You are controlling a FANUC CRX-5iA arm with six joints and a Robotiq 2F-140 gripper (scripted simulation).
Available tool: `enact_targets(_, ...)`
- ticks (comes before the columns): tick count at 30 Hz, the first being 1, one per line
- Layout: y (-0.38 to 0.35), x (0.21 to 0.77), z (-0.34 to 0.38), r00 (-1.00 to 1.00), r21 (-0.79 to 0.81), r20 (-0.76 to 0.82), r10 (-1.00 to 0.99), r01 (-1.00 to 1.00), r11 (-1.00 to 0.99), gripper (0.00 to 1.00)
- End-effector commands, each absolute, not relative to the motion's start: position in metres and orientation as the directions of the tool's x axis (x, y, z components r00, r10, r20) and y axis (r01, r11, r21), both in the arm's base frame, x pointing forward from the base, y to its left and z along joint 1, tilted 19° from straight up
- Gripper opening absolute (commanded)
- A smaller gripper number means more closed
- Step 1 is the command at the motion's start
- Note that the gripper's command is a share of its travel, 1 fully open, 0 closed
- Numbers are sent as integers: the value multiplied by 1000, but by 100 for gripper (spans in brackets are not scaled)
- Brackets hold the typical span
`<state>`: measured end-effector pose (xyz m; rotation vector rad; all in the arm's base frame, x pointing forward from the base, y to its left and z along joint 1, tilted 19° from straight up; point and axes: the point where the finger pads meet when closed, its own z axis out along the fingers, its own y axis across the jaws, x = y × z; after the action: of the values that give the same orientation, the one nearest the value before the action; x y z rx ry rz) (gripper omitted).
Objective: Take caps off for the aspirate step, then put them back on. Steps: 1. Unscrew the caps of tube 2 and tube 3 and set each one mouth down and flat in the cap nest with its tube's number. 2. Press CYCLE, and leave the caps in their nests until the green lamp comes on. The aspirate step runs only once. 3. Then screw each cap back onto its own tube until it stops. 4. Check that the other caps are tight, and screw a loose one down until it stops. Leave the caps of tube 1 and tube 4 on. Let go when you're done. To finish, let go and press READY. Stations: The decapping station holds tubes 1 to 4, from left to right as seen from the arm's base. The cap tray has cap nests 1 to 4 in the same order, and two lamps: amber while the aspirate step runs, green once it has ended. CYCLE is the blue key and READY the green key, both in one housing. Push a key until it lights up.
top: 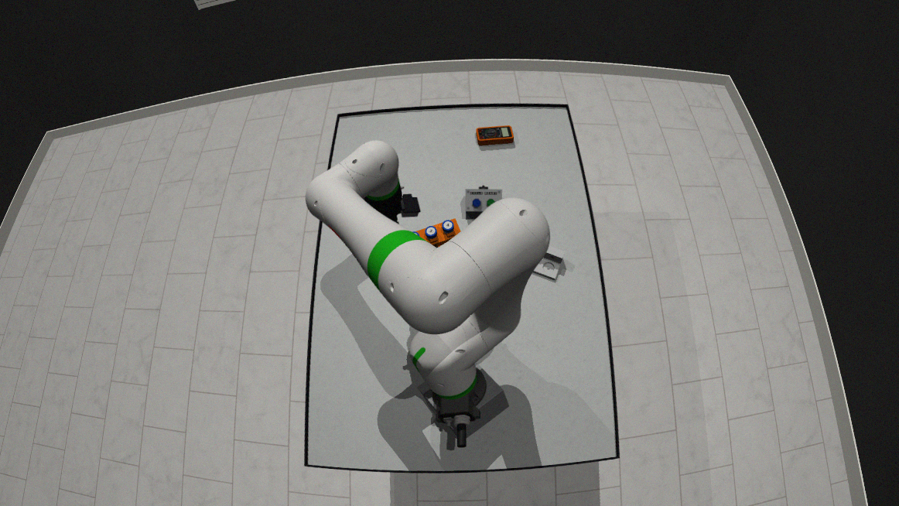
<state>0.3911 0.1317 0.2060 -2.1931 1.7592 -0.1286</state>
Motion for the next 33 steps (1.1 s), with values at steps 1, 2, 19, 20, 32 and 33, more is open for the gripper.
enact_targets(1, 132, 392, 207, 165, -299, -152, -974, -947, -114, 30)
enact_targets(2, 132, 392, 207, 146, -296, -158, -977, -951, -95, 30)
enact_targets(19, 132, 392, 207, 81, -284, -178, -981, -958, -28, 41)
enact_targets(20, 132, 391, 207, 81, -284, -178, -981, -958, -28, 41)
enact_targets(32, 127, 384, 232, 81, -284, -178, -981, -958, -28, 41)
enact_targets(33, 126, 383, 235, 81, -284, -178, -981, -958, -28, 41)
